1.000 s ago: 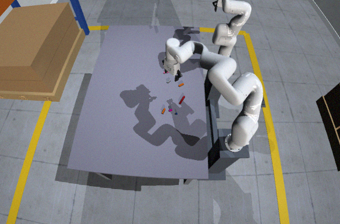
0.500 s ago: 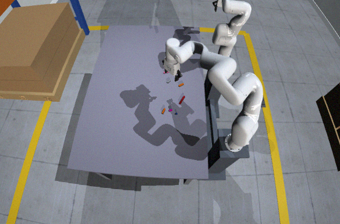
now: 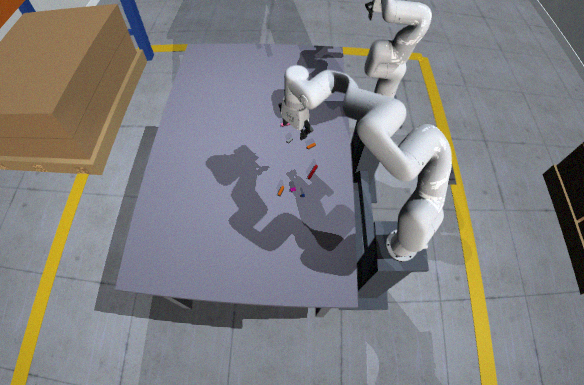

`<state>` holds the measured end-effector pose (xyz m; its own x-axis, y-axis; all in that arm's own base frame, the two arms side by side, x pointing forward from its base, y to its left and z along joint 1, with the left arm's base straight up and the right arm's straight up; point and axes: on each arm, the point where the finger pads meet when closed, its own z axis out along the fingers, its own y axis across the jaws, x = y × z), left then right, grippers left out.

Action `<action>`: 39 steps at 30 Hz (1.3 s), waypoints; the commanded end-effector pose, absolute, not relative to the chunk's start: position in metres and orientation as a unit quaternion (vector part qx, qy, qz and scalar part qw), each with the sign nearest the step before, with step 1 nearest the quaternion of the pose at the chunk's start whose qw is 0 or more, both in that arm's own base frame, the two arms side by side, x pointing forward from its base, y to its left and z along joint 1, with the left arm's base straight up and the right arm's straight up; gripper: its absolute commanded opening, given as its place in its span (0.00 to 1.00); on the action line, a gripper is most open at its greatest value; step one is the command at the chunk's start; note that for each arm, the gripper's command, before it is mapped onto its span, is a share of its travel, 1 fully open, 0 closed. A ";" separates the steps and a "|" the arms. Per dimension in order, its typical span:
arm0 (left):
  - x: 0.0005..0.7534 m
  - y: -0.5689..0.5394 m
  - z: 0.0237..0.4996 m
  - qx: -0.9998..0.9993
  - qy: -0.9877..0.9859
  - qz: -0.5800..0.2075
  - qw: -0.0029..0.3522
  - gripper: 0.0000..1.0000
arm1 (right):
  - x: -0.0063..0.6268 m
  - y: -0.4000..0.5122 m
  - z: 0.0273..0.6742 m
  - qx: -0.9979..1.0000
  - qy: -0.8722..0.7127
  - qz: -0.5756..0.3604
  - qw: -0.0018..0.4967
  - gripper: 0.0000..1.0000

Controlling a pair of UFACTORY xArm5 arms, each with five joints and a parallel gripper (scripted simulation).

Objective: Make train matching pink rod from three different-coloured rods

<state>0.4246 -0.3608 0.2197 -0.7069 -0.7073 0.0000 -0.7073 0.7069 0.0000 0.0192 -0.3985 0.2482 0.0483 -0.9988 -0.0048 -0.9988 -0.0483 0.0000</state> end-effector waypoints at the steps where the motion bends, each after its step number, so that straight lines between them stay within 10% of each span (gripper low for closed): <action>1: 0.425 -0.362 0.222 0.383 -0.924 0.003 -0.001 1.00 | 0.019 -0.400 0.250 -0.724 0.690 0.000 0.000 1.00; 23: 0.423 -0.359 0.219 0.392 -0.920 0.003 -0.001 1.00 | 0.019 -0.400 0.250 -0.724 0.690 0.000 0.000 1.00; 39: 0.353 -0.285 0.125 0.614 -0.789 0.002 -0.001 1.00 | 0.019 -0.400 0.250 -0.724 0.690 0.000 0.000 1.00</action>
